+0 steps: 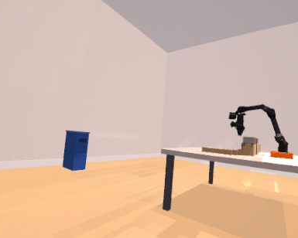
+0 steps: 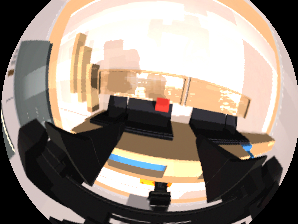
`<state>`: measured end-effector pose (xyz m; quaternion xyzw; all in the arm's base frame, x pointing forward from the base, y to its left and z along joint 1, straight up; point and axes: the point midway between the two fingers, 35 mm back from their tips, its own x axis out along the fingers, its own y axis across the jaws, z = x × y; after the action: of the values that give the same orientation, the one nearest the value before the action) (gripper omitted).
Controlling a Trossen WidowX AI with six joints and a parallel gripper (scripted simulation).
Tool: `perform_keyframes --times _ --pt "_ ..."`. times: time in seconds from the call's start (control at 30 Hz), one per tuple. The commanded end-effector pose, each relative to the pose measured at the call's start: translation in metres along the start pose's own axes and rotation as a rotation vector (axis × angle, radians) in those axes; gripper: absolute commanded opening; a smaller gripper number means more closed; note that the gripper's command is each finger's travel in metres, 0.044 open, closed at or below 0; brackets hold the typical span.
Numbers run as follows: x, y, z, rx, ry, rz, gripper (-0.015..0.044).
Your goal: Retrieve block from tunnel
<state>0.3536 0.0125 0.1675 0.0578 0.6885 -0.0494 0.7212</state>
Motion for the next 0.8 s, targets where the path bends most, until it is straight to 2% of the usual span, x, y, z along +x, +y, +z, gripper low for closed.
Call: perform_keyframes --times 0.0,0.77 --pt "0.008 0.000 0.000 -0.008 0.006 -0.004 0.0440" --pt "0.046 0.001 0.006 -0.008 0.006 -0.004 0.0440"
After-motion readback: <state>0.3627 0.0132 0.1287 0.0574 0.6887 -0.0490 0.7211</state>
